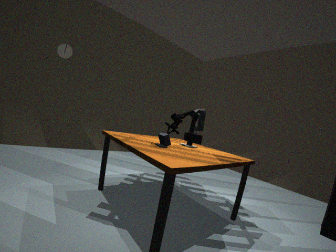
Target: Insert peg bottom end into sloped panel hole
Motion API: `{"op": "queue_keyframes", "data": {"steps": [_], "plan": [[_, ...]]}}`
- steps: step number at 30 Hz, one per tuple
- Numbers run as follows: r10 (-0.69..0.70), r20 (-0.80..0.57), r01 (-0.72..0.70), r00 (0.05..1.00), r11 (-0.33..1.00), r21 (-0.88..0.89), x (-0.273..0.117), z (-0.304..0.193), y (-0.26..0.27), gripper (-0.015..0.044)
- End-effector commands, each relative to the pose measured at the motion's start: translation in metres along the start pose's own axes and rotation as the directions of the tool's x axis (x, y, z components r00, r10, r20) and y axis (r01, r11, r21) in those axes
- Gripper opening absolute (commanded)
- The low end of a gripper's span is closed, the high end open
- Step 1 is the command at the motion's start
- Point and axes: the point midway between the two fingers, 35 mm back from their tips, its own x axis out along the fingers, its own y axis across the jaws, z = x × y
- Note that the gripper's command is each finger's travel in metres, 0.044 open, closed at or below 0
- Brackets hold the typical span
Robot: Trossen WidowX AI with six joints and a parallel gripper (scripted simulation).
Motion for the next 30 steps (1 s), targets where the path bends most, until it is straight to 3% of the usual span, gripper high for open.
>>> {"op": "queue_keyframes", "data": {"steps": [1,30], "plan": [[-0.017,0.004,0.017,1.000,0.999,-0.029,0.001,0.002,0.005,0.0000],[-0.153,0.103,0.168,0.983,0.973,-0.160,-0.011,0.027,0.026,0.0000]]}}
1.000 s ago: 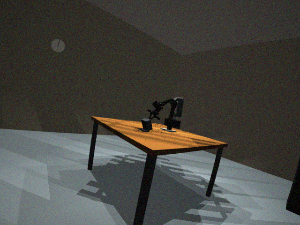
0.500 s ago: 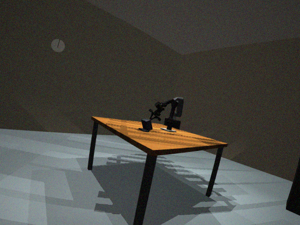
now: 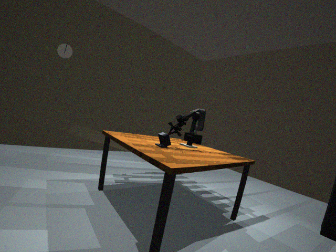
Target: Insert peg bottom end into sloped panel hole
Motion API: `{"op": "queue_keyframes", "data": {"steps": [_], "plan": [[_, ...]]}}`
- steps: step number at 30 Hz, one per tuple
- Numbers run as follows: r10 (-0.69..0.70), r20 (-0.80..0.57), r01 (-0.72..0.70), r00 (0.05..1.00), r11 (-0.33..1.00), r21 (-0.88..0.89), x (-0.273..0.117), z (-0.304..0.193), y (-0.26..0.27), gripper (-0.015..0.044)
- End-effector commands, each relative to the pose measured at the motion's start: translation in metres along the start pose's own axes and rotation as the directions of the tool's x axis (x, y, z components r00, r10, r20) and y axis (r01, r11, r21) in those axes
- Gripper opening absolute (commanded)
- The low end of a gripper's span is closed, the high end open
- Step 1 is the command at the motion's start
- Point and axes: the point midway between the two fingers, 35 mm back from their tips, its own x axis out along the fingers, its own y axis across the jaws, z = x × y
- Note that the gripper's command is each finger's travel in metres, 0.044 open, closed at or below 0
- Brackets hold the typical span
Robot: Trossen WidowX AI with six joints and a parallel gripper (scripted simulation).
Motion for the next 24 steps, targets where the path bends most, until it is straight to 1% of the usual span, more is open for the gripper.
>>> {"op": "queue_keyframes", "data": {"steps": [1,24], "plan": [[-0.017,0.005,0.017,1.000,1.000,-0.026,-0.001,0.002,0.005,0.0000],[-0.124,0.083,0.133,0.989,0.985,-0.113,-0.014,0.021,0.019,0.0000]]}}
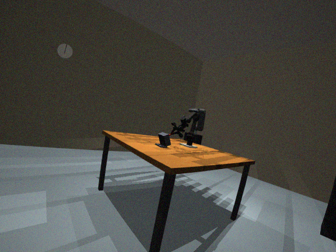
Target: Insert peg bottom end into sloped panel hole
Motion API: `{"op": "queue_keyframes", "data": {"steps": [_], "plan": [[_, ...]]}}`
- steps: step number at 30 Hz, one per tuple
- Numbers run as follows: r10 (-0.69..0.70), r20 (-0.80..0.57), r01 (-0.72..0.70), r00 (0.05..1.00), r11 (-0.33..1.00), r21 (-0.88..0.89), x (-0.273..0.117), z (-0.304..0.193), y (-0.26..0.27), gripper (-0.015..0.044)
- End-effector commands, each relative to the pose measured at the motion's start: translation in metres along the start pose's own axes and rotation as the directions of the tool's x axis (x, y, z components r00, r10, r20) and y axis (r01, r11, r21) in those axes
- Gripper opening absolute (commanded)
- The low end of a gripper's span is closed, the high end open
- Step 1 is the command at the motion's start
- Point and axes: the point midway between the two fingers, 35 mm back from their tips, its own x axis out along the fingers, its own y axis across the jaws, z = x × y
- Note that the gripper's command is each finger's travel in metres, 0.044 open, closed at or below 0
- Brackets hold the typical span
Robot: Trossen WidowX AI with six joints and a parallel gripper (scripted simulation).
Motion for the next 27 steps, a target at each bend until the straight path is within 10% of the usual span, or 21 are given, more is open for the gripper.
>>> {"op": "queue_keyframes", "data": {"steps": [1,27], "plan": [[-0.016,0.005,0.016,1.000,1.000,-0.024,-0.001,0.001,0.005,0.0000],[-0.135,0.092,0.144,0.986,0.984,-0.100,-0.020,0.021,0.019,0.0000]]}}
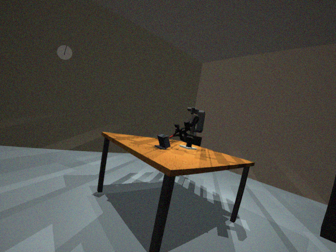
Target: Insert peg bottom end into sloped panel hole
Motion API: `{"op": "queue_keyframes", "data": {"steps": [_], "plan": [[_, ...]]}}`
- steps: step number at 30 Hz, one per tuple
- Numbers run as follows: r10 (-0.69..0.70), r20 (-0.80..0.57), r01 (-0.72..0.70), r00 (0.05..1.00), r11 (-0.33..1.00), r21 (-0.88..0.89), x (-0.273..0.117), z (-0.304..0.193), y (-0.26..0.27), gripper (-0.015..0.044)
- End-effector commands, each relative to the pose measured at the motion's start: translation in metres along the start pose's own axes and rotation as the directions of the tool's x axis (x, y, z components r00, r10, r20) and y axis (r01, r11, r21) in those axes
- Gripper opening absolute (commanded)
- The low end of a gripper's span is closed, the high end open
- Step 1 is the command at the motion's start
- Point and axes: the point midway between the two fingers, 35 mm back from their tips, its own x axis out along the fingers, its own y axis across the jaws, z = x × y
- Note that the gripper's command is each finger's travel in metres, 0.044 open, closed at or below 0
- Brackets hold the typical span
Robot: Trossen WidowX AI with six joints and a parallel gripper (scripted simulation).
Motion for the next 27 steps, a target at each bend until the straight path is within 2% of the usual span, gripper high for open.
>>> {"op": "queue_keyframes", "data": {"steps": [1,19,27], "plan": [[-0.015,0.006,0.015,1.000,1.000,-0.021,-0.002,0.001,0.005,0.0000],[-0.097,0.063,0.100,0.993,0.993,-0.062,-0.017,0.013,0.013,0.0000],[-0.104,0.069,0.108,0.992,0.992,-0.064,-0.011,0.016,0.012,0.0000]]}}
